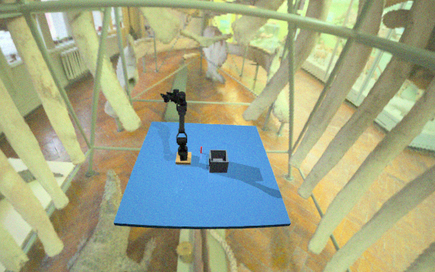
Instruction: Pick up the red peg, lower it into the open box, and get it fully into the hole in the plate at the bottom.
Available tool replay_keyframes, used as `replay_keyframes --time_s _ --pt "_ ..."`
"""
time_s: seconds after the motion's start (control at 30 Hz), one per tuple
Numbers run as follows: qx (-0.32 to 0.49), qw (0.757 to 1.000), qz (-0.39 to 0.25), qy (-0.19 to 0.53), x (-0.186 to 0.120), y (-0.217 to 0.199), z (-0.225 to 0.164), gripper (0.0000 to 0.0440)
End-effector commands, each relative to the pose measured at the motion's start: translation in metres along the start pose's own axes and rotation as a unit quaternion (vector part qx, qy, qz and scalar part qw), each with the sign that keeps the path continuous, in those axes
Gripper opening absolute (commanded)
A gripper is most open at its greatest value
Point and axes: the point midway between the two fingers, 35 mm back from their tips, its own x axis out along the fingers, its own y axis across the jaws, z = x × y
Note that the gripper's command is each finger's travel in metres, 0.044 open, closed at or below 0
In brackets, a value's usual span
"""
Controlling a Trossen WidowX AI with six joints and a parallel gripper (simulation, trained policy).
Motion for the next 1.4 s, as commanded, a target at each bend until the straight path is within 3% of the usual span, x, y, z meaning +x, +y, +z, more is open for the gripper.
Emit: replay_keyframes --time_s 0.0,0.33,0.67,1.0,1.37 --pt "0.049 0.998 -0.042 0.0 -0.001 -0.028 -0.006 0.044" --pt "0.175 0.972 -0.158 -0.017 -0.018 -0.096 -0.021 0.044" --pt "0.294 0.916 -0.268 -0.051 -0.05 -0.159 -0.04 0.044" --pt "0.402 0.833 -0.368 -0.095 -0.095 -0.213 -0.067 0.044" --pt "0.501 0.714 -0.464 -0.154 -0.155 -0.254 -0.102 0.044"
